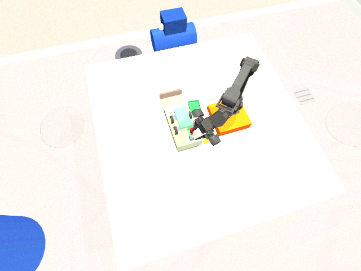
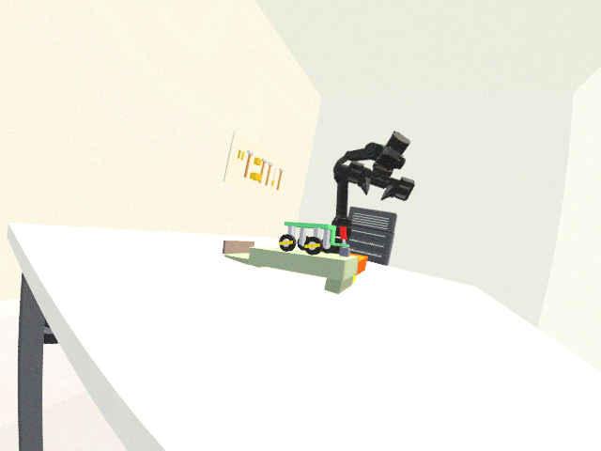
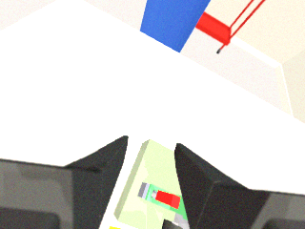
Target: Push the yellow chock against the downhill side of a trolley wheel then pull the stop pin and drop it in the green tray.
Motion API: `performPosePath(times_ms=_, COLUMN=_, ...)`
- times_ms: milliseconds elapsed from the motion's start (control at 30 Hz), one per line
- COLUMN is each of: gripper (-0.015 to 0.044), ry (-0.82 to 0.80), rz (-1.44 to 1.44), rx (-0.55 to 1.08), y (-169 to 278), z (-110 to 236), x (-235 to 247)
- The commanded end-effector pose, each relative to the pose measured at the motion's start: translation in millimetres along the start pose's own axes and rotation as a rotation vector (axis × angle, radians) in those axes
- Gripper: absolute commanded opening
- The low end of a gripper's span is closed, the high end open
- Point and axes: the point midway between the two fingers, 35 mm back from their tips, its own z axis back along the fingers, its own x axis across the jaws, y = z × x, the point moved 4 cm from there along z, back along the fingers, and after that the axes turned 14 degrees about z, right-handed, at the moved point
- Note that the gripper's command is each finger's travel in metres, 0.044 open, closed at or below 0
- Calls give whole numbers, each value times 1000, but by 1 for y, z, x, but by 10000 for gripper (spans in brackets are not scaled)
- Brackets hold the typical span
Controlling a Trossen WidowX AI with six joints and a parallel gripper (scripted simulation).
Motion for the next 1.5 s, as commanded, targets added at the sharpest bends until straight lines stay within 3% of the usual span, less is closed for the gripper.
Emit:
performPosePath(times_ms=0, gripper=190, ry=-37, rz=-140, rx=65, y=16, z=-5, x=6)
performPosePath(times_ms=600, gripper=190, ry=-27, rz=-914, rx=453, y=89, z=-10, x=29)
performPosePath(times_ms=1133, gripper=190, ry=314, rz=-1588, rx=815, y=150, z=3, x=42)
performPosePath(times_ms=1467, gripper=190, ry=363, rz=-1647, rx=843, y=157, z=3, x=43)
